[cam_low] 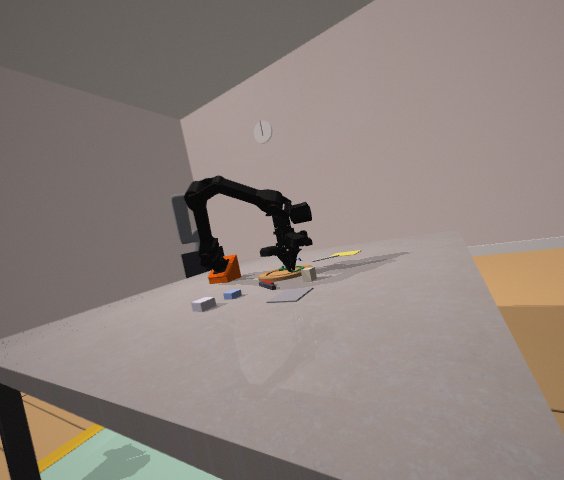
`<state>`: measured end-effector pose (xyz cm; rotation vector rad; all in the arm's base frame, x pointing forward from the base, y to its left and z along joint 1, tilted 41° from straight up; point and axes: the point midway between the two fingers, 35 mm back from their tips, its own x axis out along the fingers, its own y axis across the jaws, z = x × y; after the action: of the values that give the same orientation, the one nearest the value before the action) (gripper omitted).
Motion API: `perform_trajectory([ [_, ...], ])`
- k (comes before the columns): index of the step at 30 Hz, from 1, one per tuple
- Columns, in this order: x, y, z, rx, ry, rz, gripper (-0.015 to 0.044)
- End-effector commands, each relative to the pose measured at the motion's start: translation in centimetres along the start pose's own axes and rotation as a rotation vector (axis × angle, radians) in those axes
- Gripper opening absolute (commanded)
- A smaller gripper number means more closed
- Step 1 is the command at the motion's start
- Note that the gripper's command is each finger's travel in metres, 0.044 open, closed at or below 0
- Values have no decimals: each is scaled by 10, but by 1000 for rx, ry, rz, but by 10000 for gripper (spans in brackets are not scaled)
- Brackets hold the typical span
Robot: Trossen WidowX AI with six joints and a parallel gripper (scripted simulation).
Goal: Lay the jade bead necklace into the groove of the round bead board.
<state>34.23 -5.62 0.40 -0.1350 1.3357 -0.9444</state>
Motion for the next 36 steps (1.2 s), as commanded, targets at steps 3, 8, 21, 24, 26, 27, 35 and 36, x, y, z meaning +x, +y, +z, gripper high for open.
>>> perform_trajectory([
  [3,0,0,0,0,0,0,0],
  [8,0,0,0,0,0,0,0],
  [21,-6,0,-2,-10,-1,-4,0],
  [24,-6,0,-2,-10,-1,-4,0],
  [26,-6,0,-2,-10,-1,-4,0],
  [27,-6,0,-2,-10,-1,-4,0],
  [35,-6,-8,8,-10,-2,-5,0],
  [36,-6,-8,8,-10,-2,-5,0],
])
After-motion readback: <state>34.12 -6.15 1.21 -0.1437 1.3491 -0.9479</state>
